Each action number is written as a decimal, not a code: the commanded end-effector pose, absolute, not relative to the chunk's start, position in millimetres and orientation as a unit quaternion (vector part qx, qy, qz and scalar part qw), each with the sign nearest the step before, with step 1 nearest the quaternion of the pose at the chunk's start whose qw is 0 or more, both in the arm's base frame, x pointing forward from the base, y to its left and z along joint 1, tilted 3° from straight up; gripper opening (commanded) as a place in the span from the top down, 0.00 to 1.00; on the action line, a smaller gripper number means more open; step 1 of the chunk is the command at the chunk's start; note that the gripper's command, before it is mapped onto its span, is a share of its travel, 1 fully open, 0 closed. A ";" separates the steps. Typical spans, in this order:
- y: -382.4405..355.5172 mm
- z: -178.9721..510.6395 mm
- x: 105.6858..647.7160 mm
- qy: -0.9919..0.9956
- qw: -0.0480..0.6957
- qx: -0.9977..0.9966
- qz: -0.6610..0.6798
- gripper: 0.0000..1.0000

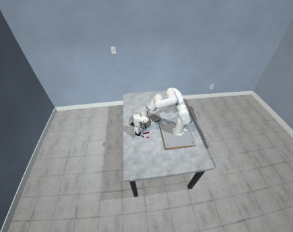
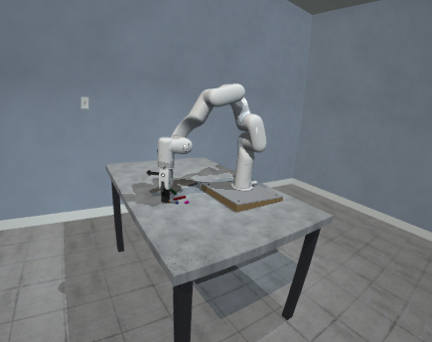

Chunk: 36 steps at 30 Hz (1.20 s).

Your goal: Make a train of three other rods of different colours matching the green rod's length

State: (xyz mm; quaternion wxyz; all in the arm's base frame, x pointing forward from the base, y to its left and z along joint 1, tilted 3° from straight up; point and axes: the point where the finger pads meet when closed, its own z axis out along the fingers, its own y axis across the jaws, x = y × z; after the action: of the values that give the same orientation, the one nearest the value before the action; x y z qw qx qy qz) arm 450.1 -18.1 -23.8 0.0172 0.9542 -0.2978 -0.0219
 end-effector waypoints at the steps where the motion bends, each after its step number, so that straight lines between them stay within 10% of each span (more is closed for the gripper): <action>1: -17.9 -14.0 452.4 -0.298 0.017 0.954 -0.020 0.76; 24: -16.4 61.3 455.9 -0.298 0.017 0.954 -0.020 0.76; 25: -16.4 61.3 455.9 -0.298 0.017 0.954 -0.020 0.00; 36: -16.4 61.3 455.9 -0.298 0.017 0.954 -0.020 0.00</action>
State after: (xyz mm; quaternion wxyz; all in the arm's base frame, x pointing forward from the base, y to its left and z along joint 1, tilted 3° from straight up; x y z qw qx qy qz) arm 454.3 -16.4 59.5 0.0172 0.9542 -0.2978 -0.0219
